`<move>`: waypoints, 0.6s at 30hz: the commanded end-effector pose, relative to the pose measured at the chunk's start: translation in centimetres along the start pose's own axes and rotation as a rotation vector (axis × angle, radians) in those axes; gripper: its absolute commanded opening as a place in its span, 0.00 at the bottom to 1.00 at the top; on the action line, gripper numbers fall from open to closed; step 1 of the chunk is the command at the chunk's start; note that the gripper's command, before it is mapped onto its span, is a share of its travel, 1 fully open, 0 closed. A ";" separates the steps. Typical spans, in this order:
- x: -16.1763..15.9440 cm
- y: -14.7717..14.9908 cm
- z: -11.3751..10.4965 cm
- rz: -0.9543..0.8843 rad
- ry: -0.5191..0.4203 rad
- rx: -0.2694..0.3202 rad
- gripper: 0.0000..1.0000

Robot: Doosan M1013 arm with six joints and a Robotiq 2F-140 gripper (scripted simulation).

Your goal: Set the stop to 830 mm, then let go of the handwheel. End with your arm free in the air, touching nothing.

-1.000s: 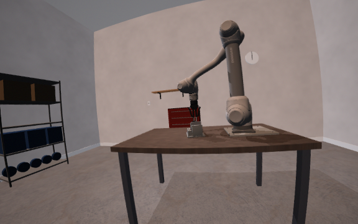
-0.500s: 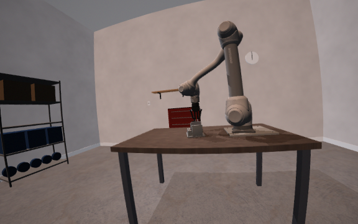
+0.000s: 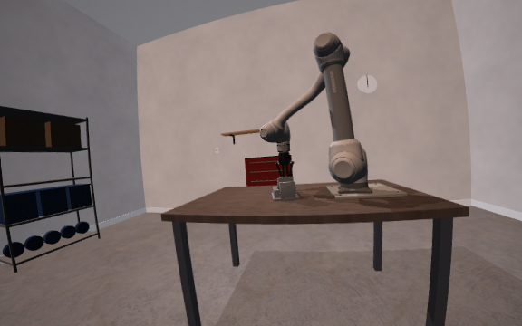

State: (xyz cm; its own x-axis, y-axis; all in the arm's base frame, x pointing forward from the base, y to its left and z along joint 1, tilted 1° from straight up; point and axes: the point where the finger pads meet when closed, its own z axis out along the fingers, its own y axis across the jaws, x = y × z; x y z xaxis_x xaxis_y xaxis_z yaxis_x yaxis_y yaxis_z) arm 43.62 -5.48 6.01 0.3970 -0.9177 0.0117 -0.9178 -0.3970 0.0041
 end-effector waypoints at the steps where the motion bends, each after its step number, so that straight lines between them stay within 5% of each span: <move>1: 0.0 -0.2 0.2 0.001 0.000 0.001 0.04; 18: 0.0 -3.0 0.8 0.001 0.000 0.001 0.04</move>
State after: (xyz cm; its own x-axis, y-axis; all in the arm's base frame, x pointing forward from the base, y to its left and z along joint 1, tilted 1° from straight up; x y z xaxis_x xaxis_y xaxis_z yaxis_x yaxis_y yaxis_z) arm 45.94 -4.49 5.08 0.3981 -0.9173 0.0120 -0.9174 -0.3980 0.0058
